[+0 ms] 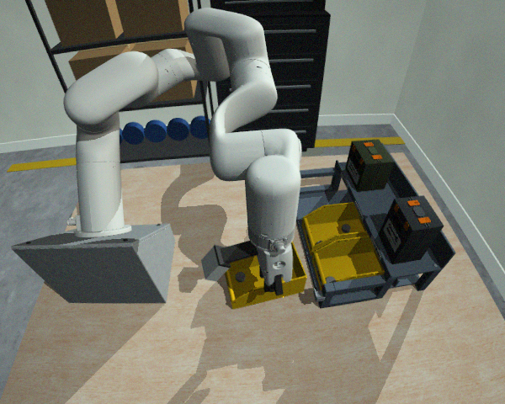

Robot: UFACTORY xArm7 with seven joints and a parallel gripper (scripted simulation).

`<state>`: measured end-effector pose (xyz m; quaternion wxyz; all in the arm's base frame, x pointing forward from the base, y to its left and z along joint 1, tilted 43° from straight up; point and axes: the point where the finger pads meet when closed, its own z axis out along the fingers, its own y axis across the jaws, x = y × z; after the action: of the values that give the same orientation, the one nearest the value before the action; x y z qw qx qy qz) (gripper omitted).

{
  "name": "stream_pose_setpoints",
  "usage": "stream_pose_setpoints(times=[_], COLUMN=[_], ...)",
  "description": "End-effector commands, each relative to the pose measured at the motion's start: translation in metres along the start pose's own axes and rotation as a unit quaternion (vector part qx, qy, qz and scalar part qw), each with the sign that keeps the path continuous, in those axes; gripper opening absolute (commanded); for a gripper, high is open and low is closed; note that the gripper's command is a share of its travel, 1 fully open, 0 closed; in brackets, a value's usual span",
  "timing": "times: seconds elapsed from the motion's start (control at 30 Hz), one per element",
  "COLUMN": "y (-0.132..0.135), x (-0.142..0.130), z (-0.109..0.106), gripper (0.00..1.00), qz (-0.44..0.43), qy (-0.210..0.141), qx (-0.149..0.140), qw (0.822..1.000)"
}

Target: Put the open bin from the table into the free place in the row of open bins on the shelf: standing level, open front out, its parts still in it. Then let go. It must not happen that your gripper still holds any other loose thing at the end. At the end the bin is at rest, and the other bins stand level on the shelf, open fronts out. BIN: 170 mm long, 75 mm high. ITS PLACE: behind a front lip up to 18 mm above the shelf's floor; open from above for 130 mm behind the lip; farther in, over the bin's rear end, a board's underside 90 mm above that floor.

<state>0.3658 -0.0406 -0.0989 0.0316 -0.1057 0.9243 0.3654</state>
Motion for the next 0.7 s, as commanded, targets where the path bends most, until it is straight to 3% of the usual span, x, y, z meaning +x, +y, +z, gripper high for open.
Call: stream_pose_setpoints(times=[0.0, 0.67], y=[-0.001, -0.001], x=[-0.001, -0.001], z=[-0.002, 0.014], gripper=[0.28, 0.28], qz=[0.0, 0.0], qy=[-0.001, -0.002], qx=[0.002, 0.002], qw=[1.0, 1.0])
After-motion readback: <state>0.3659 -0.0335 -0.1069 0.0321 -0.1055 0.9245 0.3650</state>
